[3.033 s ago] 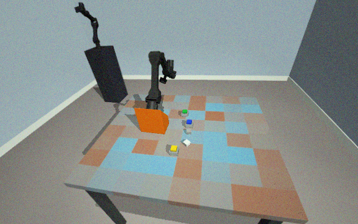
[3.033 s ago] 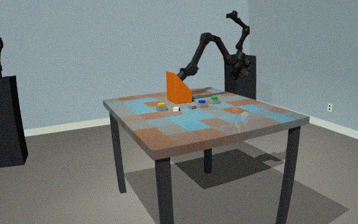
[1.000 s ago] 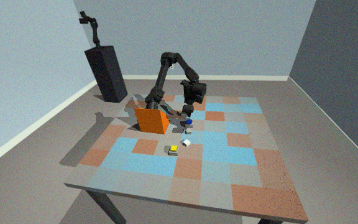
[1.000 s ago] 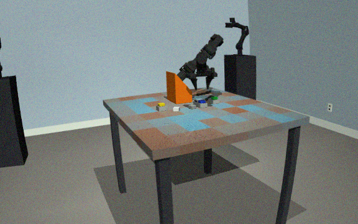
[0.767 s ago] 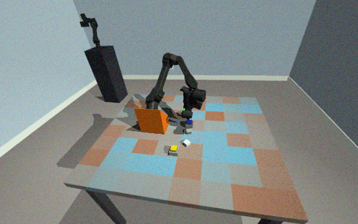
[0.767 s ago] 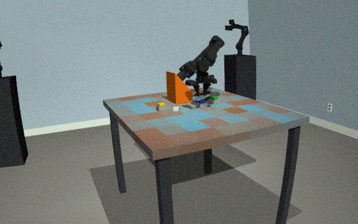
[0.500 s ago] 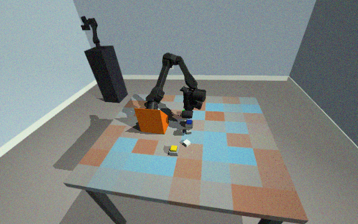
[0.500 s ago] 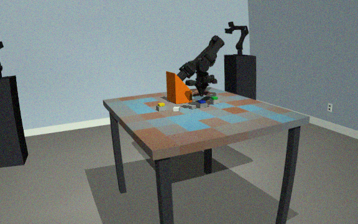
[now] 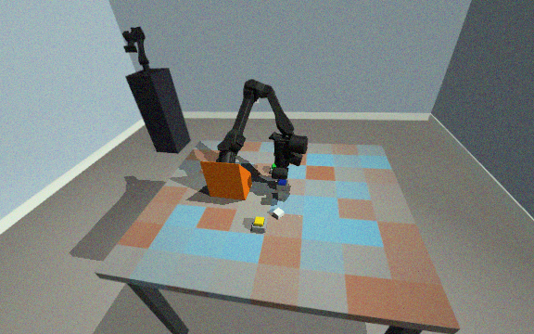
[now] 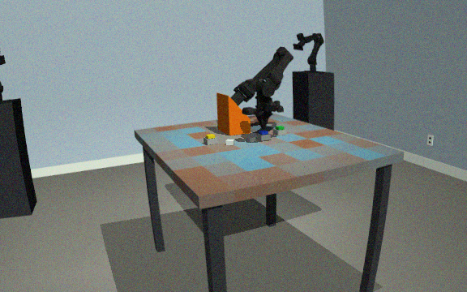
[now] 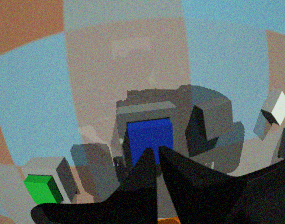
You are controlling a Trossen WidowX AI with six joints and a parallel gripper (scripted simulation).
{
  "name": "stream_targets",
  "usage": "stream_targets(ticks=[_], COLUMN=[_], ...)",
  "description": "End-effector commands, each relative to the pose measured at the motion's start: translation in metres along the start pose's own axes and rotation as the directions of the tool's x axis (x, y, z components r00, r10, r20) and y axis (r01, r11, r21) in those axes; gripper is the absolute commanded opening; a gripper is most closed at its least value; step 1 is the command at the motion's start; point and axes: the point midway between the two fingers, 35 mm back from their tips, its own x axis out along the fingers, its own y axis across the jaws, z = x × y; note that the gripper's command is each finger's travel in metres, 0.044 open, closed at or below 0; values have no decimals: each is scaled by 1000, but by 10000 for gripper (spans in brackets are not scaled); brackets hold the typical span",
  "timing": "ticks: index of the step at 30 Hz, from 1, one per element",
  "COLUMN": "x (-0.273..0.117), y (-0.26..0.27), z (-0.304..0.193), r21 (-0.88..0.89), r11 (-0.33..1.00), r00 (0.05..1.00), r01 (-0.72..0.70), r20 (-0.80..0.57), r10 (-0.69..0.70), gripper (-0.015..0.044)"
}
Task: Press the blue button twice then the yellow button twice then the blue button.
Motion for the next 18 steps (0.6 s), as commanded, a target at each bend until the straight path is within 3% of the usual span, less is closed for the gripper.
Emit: stream_targets(ticks=[1, 18], x=[6, 21], y=[0, 1], z=[-1, -2], r21=[7, 7], r11=[1000, 1000], r00=[1000, 1000], r01=[-6, -8], r20=[0, 0], r10=[6, 8], gripper=[20, 20])
